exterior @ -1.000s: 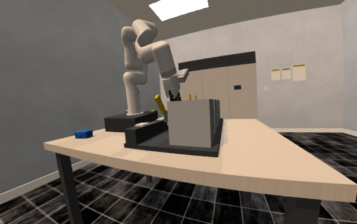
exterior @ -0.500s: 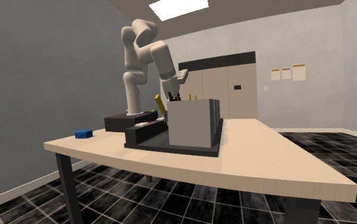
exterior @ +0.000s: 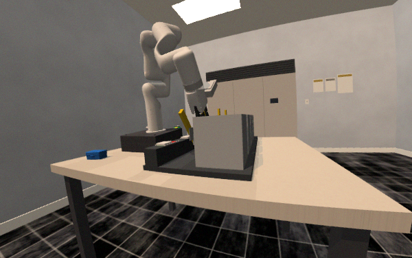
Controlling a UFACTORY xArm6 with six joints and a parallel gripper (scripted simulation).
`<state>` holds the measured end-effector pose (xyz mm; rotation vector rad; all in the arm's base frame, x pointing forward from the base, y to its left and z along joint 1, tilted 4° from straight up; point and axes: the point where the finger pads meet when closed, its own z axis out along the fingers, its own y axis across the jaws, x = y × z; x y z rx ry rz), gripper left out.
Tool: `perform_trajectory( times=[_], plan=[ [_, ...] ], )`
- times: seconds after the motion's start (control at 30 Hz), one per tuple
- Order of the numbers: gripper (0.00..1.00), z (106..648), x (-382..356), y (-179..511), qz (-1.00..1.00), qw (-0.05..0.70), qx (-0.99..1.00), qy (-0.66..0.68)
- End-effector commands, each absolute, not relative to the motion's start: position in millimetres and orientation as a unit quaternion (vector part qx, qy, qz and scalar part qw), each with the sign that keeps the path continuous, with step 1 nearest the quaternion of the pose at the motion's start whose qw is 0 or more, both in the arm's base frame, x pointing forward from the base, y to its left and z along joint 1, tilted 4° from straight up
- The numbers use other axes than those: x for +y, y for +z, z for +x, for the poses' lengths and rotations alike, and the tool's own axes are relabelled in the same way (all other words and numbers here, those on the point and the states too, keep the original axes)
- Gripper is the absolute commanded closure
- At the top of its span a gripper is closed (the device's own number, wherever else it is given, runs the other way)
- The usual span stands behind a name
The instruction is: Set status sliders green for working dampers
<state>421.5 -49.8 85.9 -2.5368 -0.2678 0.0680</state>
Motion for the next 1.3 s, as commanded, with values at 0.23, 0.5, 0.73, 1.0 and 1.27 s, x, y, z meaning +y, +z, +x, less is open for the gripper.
perform_trajectory(
  times=[0.23, 0.5, 0.73, 1.0, 1.27],
  plan=[
    [0.81, 422.9, -50.1, 87.4, -0.951, 0.29, -0.101, 0.024],
    [0.73, 422.9, -50.1, 87.4, -0.951, 0.29, -0.101, 0.024],
    [0.65, 422.9, -50.1, 87.4, -0.951, 0.29, -0.101, 0.024],
    [0.61, 422.9, -50.1, 87.4, -0.951, 0.29, -0.101, 0.024],
    [0.61, 423.0, -51.1, 88.8, -0.951, 0.29, -0.101, 0.024]
  ],
)
